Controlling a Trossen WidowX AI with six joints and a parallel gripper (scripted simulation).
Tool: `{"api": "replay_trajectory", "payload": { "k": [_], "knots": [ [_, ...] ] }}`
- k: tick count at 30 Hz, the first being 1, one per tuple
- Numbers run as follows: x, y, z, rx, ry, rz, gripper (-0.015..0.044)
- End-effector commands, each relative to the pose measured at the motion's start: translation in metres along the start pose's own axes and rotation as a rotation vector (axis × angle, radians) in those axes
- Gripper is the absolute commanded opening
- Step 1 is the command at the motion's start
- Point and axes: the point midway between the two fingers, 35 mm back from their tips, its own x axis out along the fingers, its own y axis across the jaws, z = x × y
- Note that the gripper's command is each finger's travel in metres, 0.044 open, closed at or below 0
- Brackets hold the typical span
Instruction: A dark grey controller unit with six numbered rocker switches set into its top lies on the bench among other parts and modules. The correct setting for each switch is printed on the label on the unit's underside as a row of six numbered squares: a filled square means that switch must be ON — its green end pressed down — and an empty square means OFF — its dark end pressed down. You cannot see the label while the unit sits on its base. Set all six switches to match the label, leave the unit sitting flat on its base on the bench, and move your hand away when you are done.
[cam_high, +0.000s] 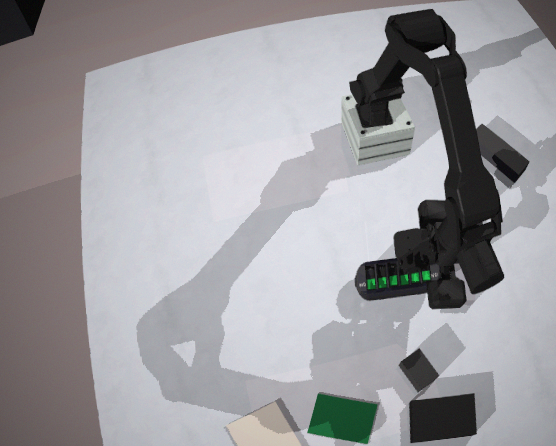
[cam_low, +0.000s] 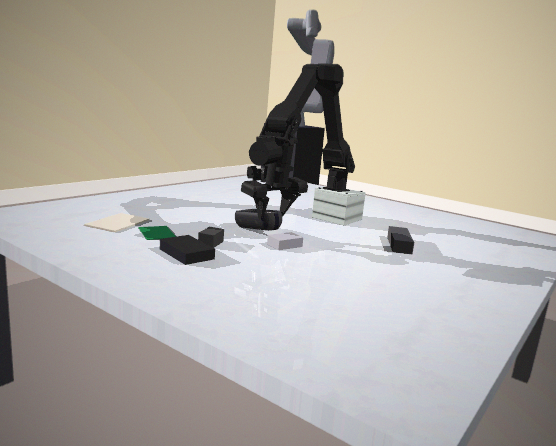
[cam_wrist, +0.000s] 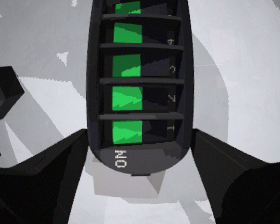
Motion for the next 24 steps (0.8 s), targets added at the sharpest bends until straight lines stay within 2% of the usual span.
{"api": "replay_trajectory", "payload": {
  "k": [1, 24],
  "knots": [
    [-0.005, 0.001, 0.005, 0.003, 0.006, 0.006, 0.0336],
    [-0.019, 0.001, 0.019, 0.003, 0.052, 0.006, 0.0336]
  ]
}}
